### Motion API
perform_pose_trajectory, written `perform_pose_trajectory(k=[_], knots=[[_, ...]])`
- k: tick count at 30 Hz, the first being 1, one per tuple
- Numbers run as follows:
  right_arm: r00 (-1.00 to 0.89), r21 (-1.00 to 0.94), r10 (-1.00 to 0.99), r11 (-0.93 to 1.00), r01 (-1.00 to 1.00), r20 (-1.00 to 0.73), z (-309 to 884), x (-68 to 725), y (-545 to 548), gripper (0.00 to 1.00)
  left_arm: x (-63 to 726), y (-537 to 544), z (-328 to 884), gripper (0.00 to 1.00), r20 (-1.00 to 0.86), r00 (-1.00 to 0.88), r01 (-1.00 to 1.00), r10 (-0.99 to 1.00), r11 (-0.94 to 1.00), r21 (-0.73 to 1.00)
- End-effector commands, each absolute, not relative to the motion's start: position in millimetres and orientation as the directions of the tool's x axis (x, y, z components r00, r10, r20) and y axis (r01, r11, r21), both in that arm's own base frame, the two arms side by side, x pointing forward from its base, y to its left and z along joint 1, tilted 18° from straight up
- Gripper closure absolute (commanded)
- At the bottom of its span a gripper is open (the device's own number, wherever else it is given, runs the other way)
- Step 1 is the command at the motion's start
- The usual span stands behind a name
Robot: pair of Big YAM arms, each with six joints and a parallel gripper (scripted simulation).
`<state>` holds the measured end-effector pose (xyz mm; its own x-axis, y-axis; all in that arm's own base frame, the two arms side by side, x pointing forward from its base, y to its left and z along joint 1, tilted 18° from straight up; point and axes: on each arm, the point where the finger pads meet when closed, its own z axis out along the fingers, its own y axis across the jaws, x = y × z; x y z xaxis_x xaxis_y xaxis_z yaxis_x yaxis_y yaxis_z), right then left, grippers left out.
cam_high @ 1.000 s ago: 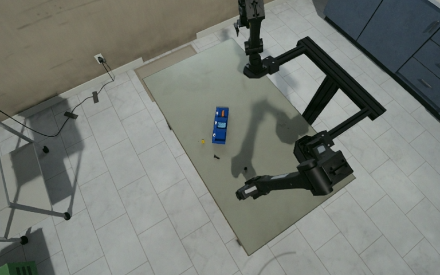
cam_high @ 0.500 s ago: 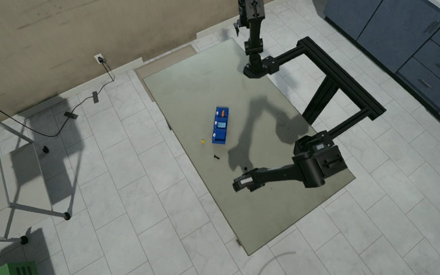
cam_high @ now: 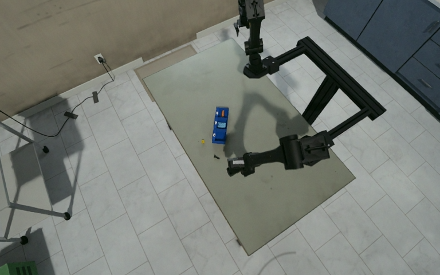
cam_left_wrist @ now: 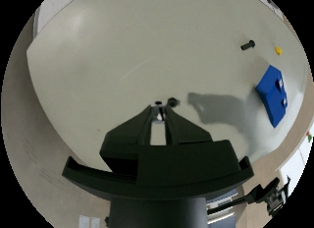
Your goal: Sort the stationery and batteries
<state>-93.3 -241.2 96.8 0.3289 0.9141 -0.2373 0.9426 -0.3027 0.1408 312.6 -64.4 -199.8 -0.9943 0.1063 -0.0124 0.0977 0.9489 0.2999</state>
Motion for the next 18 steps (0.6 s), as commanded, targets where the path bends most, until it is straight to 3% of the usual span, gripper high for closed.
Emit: perform_pose_trajectory(k=[1,18], knots=[[0.345,0.139,0.899,-0.318,0.938,-0.269,118,-106,-257,0.00,316,-76,-204,0.90,-0.024,-0.998,0.048,0.058,0.952,0.302],[0.345,0.139,0.899,-0.318,0.938,-0.269,118,-106,-257,0.00,300,-162,-232,0.90,-0.027,-0.998,0.047,0.058,0.952,0.301]])
